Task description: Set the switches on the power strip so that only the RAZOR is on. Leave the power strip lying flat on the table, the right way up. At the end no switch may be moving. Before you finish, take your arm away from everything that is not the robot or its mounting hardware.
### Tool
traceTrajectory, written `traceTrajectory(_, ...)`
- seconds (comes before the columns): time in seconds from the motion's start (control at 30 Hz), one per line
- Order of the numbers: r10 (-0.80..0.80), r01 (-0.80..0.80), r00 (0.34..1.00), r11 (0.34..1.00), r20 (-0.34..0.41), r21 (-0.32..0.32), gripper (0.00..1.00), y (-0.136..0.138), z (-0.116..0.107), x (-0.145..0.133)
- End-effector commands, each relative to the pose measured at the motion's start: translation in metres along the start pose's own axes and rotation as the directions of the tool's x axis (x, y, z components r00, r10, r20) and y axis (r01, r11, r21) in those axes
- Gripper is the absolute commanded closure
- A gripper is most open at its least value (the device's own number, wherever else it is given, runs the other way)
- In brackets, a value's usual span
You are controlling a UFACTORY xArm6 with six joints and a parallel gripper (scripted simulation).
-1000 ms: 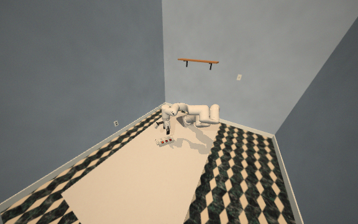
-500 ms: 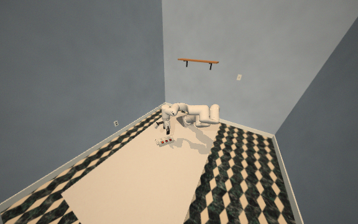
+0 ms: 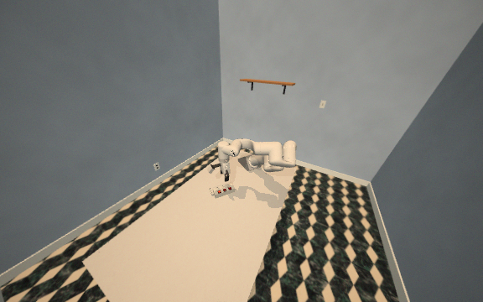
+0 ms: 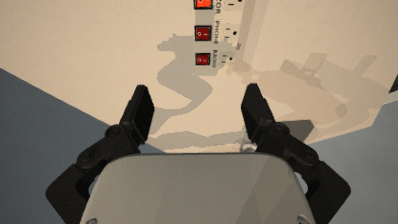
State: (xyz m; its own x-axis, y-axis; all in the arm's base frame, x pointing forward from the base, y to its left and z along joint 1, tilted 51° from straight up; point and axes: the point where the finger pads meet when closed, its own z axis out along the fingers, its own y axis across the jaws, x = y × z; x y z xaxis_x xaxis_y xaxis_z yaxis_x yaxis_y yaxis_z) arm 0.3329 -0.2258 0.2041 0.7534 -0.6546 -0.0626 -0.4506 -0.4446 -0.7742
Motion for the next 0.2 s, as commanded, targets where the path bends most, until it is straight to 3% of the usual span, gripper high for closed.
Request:
traceTrajectory(0.0, -0.001, 0.001, 1.000, 1.000, -0.003, -0.001, 0.00, -0.0001, -0.0011, 0.0007)
traceTrajectory(0.17, -0.001, 0.001, 1.000, 1.000, -0.003, -0.001, 0.00, -0.0001, -0.0011, 0.0007)
